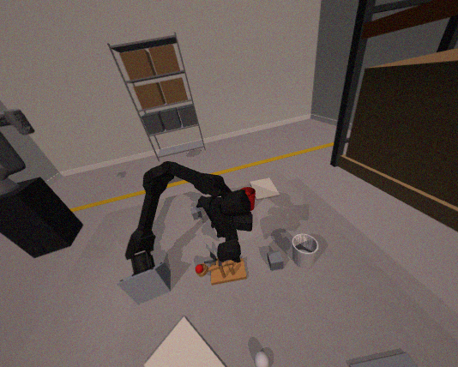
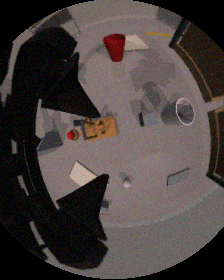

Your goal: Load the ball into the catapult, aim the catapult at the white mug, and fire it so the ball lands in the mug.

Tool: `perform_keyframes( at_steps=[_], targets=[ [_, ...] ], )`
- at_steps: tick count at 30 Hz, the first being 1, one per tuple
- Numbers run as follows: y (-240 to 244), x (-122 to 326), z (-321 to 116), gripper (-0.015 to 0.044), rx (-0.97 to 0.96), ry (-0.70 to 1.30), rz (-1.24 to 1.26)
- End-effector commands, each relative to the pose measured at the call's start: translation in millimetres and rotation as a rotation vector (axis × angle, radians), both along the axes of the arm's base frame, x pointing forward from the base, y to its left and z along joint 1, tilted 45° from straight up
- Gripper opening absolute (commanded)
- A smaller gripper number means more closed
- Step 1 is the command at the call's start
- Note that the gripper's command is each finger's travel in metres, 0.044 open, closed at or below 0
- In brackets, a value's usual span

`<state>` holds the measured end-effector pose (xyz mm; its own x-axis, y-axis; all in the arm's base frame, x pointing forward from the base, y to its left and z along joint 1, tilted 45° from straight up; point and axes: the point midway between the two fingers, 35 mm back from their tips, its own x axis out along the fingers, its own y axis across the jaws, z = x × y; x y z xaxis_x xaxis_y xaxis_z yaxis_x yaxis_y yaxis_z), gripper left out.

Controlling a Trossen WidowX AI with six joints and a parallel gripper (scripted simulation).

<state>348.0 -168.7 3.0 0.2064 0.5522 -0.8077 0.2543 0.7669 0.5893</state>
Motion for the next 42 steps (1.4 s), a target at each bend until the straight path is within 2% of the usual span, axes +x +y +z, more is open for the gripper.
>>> perform_keyframes(
  at_steps=[1,15,34,42],
  targets=[
    [-16.2,35.3,1.9,0.044,-0.022,-0.099,-0.063],
    [-60.4,158.9,50.1,0.044,-0.037,-0.503,-0.202],
    [-60.6,160.2,51.0,0.044,-0.037,-0.508,-0.203],
    [-60.6,160.2,51.0,0.023,-0.037,-0.508,-0.203]
  ],
)
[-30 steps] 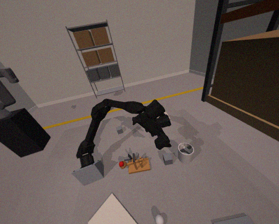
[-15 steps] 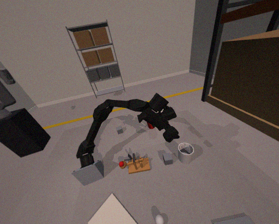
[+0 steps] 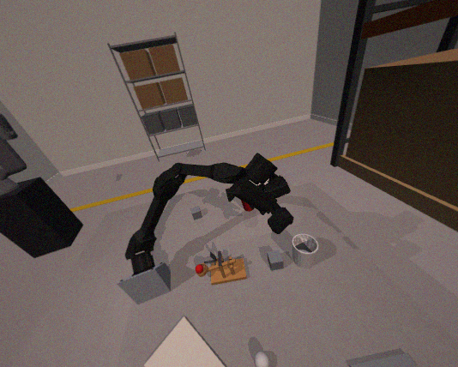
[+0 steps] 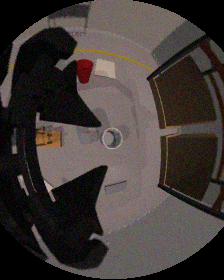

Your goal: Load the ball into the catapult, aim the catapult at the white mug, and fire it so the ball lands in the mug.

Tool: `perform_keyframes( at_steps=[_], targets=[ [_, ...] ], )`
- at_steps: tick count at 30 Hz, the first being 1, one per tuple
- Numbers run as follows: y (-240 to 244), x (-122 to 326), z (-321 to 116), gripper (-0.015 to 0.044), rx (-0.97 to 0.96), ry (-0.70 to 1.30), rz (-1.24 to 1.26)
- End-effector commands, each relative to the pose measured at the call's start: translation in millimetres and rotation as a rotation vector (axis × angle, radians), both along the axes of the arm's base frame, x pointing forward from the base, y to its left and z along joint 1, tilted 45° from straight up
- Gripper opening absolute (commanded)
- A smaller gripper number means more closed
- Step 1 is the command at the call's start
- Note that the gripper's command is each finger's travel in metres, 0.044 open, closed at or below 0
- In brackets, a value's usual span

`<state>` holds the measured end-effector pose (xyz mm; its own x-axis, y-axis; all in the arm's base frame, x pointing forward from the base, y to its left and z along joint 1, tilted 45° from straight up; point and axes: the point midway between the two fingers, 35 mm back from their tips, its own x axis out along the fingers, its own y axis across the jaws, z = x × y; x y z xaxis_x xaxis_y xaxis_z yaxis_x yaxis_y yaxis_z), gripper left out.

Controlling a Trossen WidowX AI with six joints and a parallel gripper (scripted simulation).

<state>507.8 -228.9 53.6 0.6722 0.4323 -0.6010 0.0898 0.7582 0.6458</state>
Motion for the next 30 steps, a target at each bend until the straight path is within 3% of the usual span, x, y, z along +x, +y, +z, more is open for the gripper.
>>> perform_keyframes(
  at_steps=[1,9,19,30],
  targets=[
    [-0.4,0.4,0.3,0.0204,0.005,-0.003,-0.002],
    [-0.4,0.4,0.3,0.0,0.005,-0.003,-0.002],
    [2.7,-0.7,0.5,0.0,-0.007,0.0,0.008],
    [52.6,-25.3,1.8,0.0,-0.215,0.046,0.202]
  ],
)
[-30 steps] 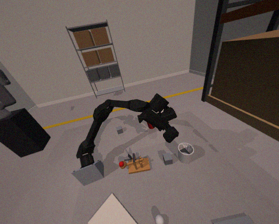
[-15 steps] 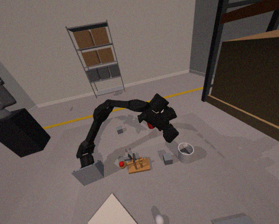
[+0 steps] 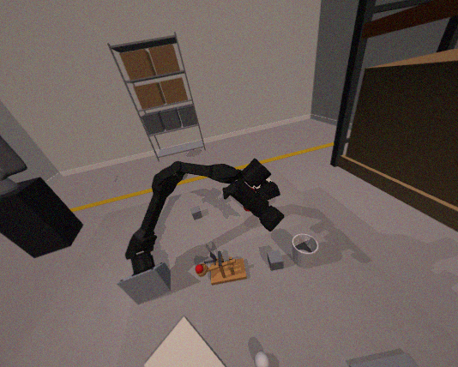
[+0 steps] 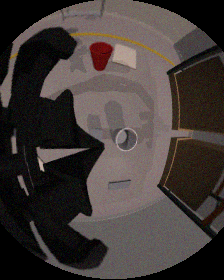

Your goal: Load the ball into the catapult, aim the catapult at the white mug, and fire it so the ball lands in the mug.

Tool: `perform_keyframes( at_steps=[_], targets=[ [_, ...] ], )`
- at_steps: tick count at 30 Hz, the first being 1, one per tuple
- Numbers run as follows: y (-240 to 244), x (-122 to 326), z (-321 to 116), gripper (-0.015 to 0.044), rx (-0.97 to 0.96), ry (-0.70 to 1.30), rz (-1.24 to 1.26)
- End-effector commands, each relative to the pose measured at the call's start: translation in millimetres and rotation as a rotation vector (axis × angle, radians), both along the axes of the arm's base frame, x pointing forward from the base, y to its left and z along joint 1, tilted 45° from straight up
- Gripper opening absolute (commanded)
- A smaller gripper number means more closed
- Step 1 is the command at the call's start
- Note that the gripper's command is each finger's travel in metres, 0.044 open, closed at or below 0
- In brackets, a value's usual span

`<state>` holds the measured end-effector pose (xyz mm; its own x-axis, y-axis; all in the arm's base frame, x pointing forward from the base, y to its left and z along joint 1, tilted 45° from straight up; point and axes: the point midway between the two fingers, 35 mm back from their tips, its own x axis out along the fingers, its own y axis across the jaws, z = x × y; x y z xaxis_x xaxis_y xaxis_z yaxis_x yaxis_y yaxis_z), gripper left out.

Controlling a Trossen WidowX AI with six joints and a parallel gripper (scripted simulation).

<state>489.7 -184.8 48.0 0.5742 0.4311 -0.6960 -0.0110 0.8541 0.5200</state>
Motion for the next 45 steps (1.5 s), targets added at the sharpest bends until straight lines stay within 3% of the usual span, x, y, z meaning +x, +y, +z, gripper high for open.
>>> perform_keyframes(
  at_steps=[1,26,45],
  targets=[
    [12.9,-10.1,7.4,0.0,-0.079,0.004,0.066],
    [113.7,-109.1,7.0,0.0,-0.478,0.114,0.677],
    [156.3,-213.5,4.4,0.0,-0.696,0.183,1.257]
  ],
)
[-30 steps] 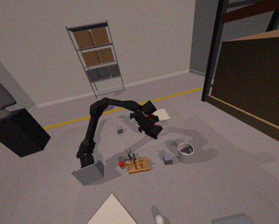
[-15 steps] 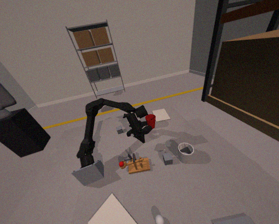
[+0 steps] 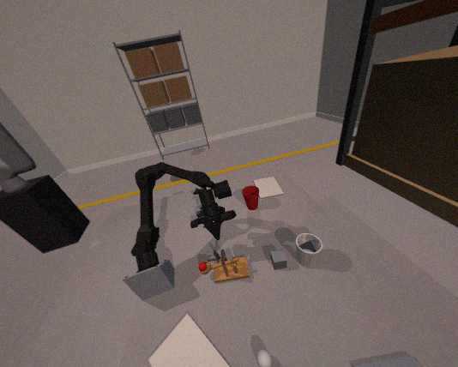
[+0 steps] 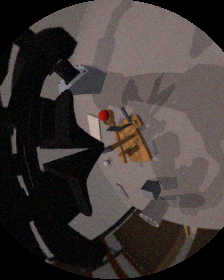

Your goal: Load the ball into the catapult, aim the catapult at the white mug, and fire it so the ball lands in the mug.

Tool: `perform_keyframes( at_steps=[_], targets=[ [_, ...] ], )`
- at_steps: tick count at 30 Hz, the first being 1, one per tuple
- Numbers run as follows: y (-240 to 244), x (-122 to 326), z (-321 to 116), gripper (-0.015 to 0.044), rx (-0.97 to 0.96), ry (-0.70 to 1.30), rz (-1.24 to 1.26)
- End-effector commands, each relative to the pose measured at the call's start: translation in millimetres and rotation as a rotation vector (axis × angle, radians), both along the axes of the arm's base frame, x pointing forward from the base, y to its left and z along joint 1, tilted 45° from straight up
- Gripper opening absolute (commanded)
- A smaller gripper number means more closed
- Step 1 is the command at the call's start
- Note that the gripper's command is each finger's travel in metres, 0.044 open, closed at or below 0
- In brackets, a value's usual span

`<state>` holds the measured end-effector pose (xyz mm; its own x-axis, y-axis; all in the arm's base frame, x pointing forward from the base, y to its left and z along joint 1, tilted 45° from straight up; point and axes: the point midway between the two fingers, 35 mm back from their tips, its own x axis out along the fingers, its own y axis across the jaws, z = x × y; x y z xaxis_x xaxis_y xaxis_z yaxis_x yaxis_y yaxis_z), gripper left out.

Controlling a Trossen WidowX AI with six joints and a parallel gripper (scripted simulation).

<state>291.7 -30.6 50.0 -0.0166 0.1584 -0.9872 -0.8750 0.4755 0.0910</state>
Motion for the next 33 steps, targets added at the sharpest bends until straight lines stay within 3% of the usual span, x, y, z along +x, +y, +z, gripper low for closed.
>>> perform_keyframes(
  at_steps=[1,10,33],
  targets=[
    [3.3,-21.4,2.1,0.0,-0.043,0.021,0.113],
    [8.9,-65.1,-0.2,0.0,-0.111,0.087,0.348],
    [28.5,-61.4,-20.8,0.0,-0.112,0.086,0.352]
  ],
)
